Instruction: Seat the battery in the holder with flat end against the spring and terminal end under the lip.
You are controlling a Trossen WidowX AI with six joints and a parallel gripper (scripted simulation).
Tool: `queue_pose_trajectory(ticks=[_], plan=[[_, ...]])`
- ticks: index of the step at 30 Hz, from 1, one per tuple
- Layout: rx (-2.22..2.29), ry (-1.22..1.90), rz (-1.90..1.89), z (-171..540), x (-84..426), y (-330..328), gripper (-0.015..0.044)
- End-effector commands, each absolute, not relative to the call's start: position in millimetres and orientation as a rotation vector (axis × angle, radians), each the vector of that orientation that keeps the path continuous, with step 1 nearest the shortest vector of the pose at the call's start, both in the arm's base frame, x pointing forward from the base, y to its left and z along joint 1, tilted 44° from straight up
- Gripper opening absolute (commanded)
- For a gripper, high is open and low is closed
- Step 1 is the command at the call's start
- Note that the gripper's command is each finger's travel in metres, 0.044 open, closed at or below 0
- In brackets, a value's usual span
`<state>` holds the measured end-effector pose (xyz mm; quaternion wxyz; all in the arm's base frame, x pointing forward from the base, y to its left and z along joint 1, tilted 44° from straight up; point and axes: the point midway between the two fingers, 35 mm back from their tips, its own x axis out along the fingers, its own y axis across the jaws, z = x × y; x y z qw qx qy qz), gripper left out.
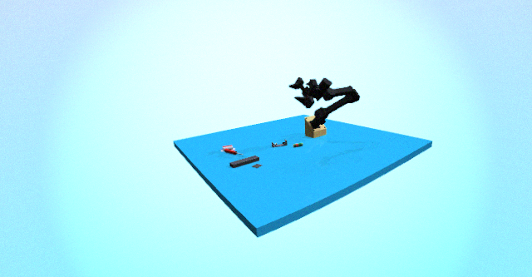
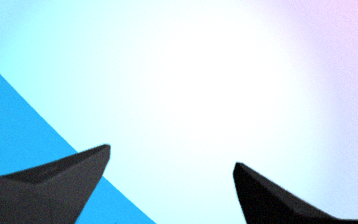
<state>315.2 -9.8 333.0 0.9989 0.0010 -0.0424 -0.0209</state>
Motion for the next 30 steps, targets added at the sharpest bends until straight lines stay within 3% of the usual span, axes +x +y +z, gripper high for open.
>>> queue_pose_trajectory(ticks=[1,7,12,17,30], plan=[[0.002,-0.067,-0.034,329,317,-9,0.0374],[0.092,0.496,0.190,205,338,24,0.0229],[0.319,1.046,0.368,112,299,57,0.0229],[0.677,1.557,0.458,75,239,88,0.0229],[0.735,1.623,0.461,73,232,92,0.0229]])
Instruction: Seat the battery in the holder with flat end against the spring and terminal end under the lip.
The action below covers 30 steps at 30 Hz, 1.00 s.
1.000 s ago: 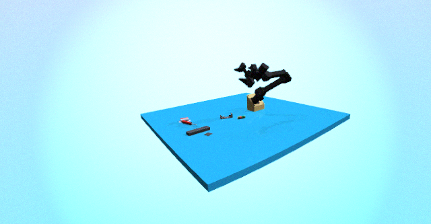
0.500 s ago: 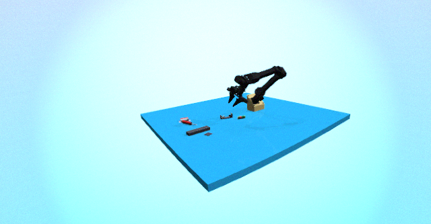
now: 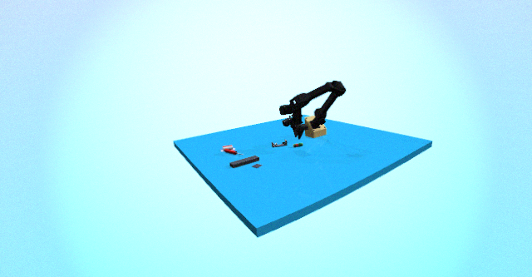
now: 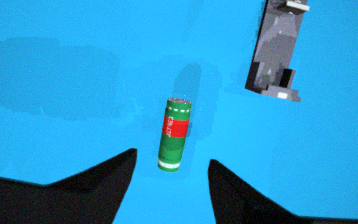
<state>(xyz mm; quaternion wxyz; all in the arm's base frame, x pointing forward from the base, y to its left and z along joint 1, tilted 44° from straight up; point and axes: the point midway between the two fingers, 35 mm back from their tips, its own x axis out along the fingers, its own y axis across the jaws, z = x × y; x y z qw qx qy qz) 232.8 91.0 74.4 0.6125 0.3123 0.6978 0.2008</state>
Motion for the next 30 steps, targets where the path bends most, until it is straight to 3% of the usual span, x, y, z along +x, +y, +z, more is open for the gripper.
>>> queue_pose_trajectory(ticks=[1,30], plan=[[0.735,1.623,0.460,72,232,93,0.0229],[0.737,1.622,0.463,39,229,126,0.0229]])
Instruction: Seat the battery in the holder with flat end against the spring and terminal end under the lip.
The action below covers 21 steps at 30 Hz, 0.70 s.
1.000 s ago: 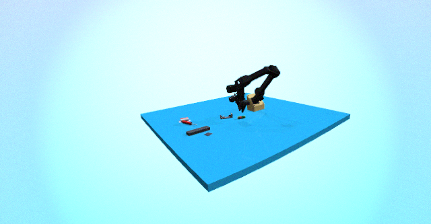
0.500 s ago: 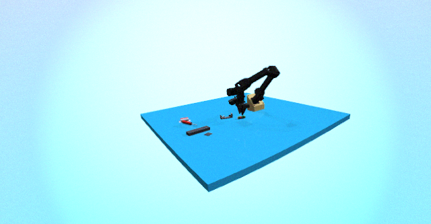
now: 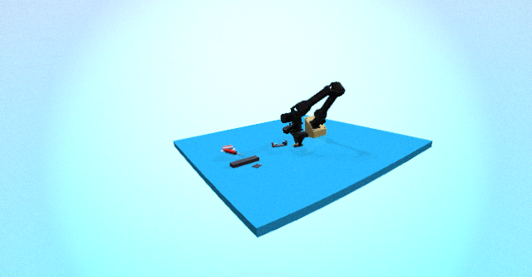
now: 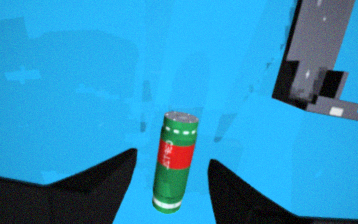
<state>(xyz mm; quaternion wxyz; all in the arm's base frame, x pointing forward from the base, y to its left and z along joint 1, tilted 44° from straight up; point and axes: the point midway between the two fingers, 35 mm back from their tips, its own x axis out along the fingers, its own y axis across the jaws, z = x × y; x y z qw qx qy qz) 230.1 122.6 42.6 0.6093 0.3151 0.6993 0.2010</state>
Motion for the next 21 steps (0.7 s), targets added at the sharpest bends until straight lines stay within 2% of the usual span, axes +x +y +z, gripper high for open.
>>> queue_pose_trajectory(ticks=[1,2,7,12,21], plan=[[0.737,1.622,0.463,39,229,126,0.0229],[0.737,1.622,0.463,38,229,126,0.0229],[0.737,1.622,0.463,38,229,126,0.0098],[0.737,1.622,0.463,38,229,126,0.0067],[0.728,1.623,0.464,50,231,114,0.0067]])
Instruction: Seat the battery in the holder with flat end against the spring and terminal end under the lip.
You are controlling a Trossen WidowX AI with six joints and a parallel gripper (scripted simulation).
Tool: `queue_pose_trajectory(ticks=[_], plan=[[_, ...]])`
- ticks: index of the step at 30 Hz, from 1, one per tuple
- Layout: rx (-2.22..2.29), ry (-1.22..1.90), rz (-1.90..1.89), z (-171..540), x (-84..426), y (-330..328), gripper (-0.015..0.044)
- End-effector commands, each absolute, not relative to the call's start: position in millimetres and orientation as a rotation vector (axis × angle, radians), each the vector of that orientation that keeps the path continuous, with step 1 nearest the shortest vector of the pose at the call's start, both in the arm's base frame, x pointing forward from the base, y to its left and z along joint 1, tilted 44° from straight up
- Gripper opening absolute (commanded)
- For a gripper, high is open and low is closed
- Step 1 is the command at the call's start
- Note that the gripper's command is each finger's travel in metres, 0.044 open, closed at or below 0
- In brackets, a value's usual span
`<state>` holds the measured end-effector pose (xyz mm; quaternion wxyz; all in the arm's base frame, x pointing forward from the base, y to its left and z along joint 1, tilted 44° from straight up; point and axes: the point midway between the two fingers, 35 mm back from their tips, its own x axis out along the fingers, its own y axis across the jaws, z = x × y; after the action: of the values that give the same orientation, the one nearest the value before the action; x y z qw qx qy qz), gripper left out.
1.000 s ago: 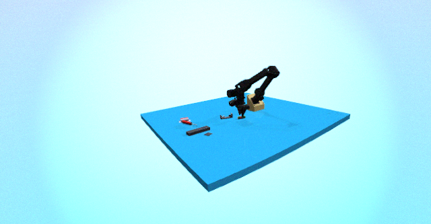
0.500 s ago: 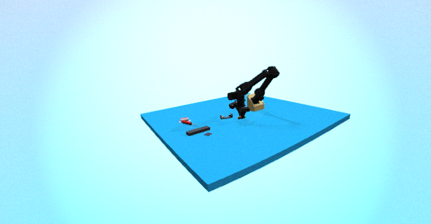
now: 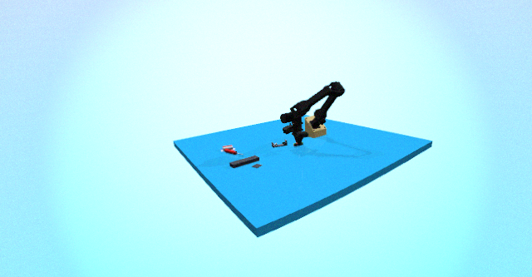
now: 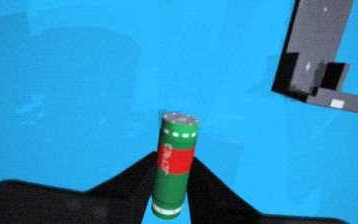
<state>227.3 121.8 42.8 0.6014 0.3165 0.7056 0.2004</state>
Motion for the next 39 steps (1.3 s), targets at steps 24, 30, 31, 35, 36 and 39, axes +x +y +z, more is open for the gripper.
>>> queue_pose_trajectory(ticks=[24,30,31,35,36,39], plan=[[0.730,1.618,0.450,43,297,31,0.0067],[0.732,1.621,0.453,28,312,11,0.0067],[0.732,1.621,0.453,28,312,11,0.0067],[0.727,1.660,0.472,23,311,15,0.0067],[0.724,1.676,0.480,21,310,17,0.0067],[0.718,1.725,0.505,16,308,23,0.0067]])
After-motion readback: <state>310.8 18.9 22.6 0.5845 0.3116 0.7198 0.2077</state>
